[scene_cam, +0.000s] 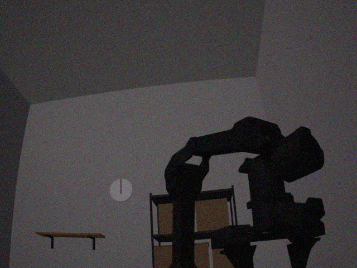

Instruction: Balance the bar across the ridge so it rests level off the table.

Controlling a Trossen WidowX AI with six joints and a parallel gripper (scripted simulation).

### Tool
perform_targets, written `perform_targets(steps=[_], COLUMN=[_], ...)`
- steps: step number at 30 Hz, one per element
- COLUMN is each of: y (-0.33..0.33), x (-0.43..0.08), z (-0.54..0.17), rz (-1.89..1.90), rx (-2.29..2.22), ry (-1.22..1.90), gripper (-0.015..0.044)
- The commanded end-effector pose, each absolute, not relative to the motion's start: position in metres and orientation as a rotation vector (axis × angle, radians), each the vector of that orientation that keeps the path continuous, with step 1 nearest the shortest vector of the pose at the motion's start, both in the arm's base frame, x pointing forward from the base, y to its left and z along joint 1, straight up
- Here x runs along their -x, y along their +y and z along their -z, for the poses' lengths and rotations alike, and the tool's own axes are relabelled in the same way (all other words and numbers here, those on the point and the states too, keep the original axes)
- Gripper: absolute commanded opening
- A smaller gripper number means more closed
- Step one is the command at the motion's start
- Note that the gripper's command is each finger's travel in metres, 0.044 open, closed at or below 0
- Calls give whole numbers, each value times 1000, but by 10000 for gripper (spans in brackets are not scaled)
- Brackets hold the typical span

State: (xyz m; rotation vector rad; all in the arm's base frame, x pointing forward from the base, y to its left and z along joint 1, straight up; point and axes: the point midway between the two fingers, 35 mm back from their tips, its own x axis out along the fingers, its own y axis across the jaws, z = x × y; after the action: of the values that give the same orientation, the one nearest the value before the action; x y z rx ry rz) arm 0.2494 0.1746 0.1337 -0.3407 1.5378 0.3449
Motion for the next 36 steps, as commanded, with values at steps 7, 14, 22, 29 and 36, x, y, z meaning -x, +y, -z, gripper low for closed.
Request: perform_targets(steps=[7,14,22,29,36], y=[173,173,173,173,173], x=[-246,-246,-246,-246,-246], z=[-190,-190,-190,-190,-190], rz=[-351,-351,-351,-351,-351], rx=[333,333,333,333,333], ry=[1519,1519,1519,1519,1519], gripper=[440,440,440,440,440])
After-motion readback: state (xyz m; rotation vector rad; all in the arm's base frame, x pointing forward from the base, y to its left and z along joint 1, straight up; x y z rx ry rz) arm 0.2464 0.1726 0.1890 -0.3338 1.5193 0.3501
